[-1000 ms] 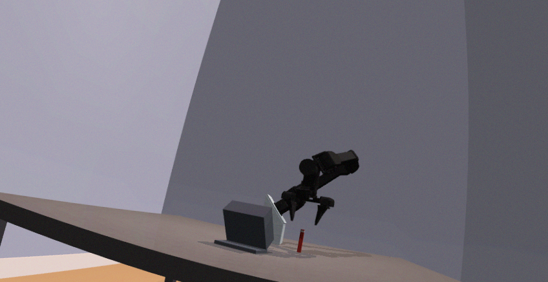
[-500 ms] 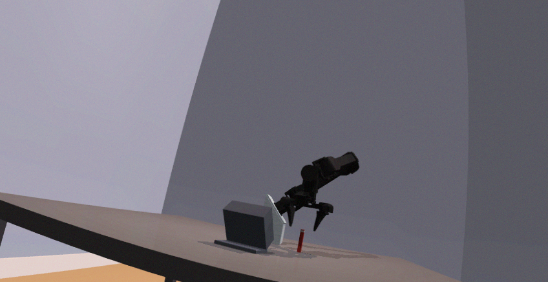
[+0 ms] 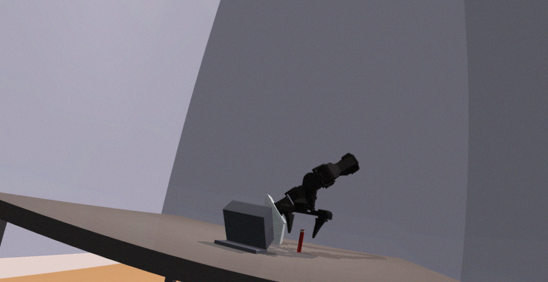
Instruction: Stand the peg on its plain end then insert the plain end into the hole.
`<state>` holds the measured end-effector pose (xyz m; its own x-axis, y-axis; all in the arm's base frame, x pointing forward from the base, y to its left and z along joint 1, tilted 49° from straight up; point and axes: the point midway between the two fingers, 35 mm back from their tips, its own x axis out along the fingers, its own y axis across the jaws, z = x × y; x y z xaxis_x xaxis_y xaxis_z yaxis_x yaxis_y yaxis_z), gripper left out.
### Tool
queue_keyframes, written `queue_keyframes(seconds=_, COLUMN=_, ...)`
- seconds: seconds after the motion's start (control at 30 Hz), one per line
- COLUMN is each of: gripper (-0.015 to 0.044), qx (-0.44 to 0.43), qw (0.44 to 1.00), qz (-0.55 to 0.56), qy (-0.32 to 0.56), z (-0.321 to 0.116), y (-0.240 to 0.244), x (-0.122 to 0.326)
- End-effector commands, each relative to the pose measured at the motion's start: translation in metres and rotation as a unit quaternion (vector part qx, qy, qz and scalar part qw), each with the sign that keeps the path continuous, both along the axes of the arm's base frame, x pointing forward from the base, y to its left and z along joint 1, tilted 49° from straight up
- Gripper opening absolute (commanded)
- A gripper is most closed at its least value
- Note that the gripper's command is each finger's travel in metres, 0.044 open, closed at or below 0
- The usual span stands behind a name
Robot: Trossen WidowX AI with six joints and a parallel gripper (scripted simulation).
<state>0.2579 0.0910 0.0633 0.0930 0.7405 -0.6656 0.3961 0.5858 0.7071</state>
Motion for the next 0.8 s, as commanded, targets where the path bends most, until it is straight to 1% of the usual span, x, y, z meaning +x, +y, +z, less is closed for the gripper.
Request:
queue_keyframes(seconds=0.0, gripper=0.0440, qx=0.004, qw=1.000, qz=0.000, qy=0.002, z=-0.004, y=0.006, x=-0.001)
queue_keyframes(seconds=0.33, gripper=0.0440, qx=0.006, qw=1.000, qz=0.001, qy=0.002, z=-0.012, y=0.017, x=-0.001)
queue_keyframes(seconds=0.77, gripper=0.0099, qx=0.003, qw=1.000, qz=0.000, qy=0.000, z=-0.010, y=0.014, x=0.000)
